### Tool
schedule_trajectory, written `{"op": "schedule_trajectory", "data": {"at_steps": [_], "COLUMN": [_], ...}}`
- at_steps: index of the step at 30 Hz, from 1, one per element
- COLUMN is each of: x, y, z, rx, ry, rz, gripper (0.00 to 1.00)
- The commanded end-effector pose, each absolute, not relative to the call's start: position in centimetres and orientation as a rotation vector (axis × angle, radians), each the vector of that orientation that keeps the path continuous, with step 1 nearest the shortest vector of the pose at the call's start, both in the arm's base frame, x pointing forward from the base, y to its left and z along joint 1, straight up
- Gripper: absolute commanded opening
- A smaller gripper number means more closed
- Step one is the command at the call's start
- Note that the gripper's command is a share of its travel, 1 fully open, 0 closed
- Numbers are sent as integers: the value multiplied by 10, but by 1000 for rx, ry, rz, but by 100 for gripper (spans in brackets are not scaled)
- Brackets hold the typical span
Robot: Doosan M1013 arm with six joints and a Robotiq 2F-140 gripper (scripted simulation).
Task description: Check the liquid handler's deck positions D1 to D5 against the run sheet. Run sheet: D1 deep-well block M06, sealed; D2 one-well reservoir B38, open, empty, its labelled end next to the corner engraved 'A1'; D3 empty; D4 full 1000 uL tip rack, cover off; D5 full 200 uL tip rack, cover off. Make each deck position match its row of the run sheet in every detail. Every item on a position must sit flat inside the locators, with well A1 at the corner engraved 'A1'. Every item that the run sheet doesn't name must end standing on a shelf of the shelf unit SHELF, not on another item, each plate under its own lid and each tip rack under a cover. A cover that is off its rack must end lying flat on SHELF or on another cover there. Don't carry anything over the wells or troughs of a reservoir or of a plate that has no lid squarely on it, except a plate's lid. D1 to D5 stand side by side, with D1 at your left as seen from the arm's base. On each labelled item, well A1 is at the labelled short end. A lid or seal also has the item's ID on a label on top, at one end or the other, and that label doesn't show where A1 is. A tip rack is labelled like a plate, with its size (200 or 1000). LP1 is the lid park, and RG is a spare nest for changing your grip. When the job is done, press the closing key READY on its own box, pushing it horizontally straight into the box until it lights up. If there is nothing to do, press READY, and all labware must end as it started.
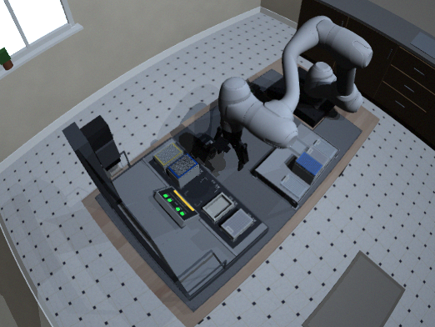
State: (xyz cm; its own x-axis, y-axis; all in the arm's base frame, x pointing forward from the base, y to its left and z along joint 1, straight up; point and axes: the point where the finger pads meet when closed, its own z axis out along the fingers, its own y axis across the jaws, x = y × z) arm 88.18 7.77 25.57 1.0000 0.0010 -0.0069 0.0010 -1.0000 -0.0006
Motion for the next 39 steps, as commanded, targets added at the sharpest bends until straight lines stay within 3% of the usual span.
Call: {"op": "schedule_trajectory", "data": {"at_steps": [1,17,29,39], "x": [871,831,831,833], "y": [60,2,2,-50], "z": [257,257,251,254], "rx": [-3140,-3141,-3141,-3142], "ry": [-12,-12,41,34], "rz": [3,3,8,5], "gripper": [79,79,79,79]}}
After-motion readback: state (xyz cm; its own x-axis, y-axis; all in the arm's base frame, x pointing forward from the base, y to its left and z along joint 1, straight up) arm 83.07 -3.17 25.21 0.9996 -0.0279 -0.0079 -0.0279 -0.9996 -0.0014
